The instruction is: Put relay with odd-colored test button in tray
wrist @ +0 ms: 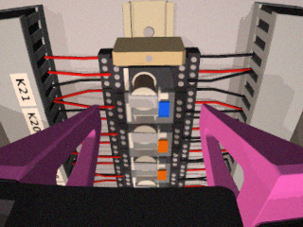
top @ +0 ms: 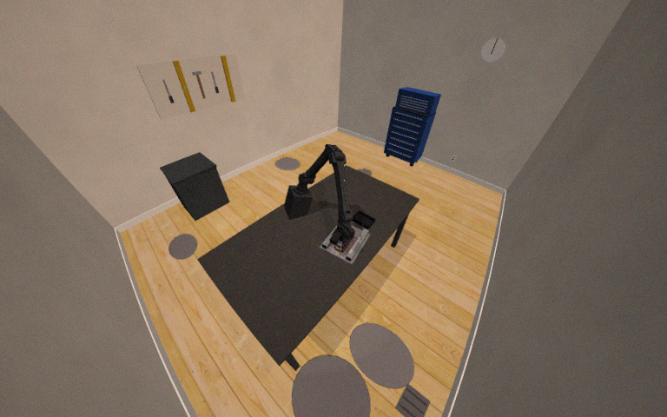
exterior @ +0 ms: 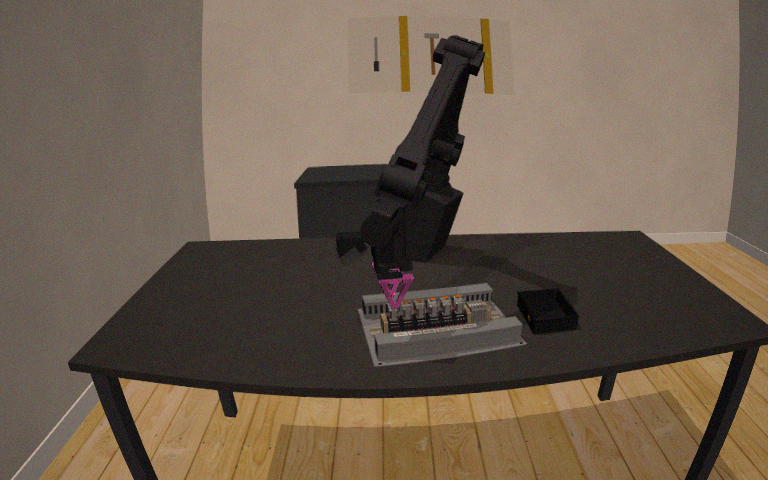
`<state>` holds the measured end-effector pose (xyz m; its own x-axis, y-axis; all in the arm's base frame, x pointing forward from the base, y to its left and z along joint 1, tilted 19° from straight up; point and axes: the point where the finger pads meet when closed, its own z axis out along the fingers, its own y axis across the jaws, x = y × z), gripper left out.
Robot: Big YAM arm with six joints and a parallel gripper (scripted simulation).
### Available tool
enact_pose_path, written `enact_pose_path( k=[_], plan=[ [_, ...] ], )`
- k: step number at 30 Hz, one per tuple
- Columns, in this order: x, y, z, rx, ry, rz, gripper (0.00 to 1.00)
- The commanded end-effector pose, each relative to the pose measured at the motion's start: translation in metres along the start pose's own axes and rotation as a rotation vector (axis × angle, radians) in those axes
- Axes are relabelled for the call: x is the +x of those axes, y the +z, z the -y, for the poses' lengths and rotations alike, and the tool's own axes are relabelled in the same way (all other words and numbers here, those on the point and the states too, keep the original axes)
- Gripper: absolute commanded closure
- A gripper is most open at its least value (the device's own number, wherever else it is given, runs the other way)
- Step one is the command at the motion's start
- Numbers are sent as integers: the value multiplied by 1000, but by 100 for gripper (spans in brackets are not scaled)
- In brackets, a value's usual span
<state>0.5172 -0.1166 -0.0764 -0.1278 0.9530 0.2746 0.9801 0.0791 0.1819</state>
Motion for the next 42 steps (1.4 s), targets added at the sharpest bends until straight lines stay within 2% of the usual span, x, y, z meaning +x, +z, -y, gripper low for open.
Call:
enact_pose_path(
  k=[1,10,15,27,34,42],
  plan=[
    [3,3,-12,-15,-16,11,41],
    [2,13,-11,-14,-11,10,41],
    [3,12,-14,-22,-14,14,41],
    [2,29,-14,-19,-13,12,41],
    [2,21,-22,-40,-23,21,41],
    [2,24,-22,-37,-22,19,41]
  ],
)
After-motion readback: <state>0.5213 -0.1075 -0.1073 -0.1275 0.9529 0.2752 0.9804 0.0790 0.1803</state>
